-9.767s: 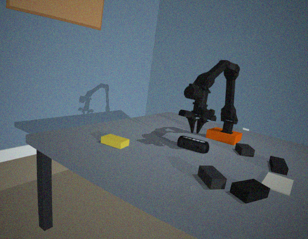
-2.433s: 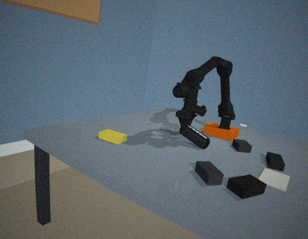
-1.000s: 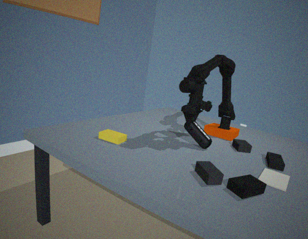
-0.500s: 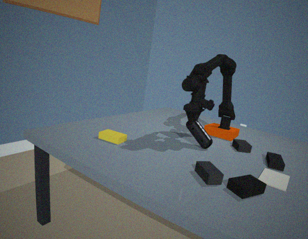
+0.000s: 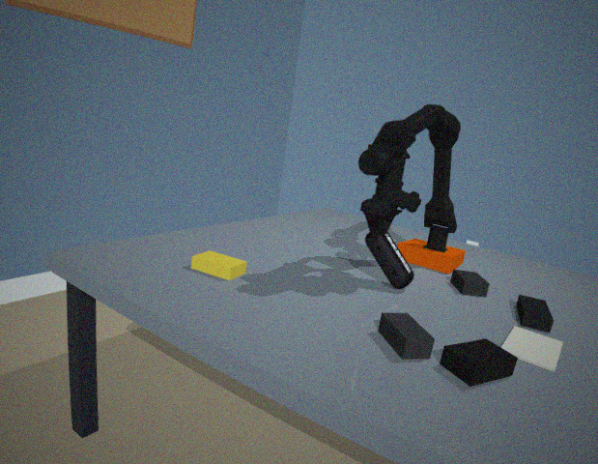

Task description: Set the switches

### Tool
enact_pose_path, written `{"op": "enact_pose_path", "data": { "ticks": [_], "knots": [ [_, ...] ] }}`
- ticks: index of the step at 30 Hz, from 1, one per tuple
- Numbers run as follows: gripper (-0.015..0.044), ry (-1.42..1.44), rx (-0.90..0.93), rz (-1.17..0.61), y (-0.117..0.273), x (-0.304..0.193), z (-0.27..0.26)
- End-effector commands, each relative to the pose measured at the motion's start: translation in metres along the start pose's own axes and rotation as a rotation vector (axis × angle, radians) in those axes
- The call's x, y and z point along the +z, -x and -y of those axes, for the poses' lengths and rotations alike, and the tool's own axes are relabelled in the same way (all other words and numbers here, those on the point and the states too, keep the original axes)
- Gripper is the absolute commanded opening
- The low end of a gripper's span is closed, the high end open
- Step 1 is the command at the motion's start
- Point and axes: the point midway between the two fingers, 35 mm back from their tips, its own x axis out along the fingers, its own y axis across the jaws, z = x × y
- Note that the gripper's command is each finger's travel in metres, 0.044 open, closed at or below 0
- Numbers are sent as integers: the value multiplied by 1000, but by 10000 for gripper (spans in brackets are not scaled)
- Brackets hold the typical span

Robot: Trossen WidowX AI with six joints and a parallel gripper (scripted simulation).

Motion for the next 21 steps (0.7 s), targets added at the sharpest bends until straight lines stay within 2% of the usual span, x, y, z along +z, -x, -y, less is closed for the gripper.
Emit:
{"op": "enact_pose_path", "data": {
  "ticks": [1, 21],
  "knots": [
    [336, 5, -3, 13, 2, 9, 2],
    [337, 5, -3, 14, 10, 19, 0]
  ]
}}
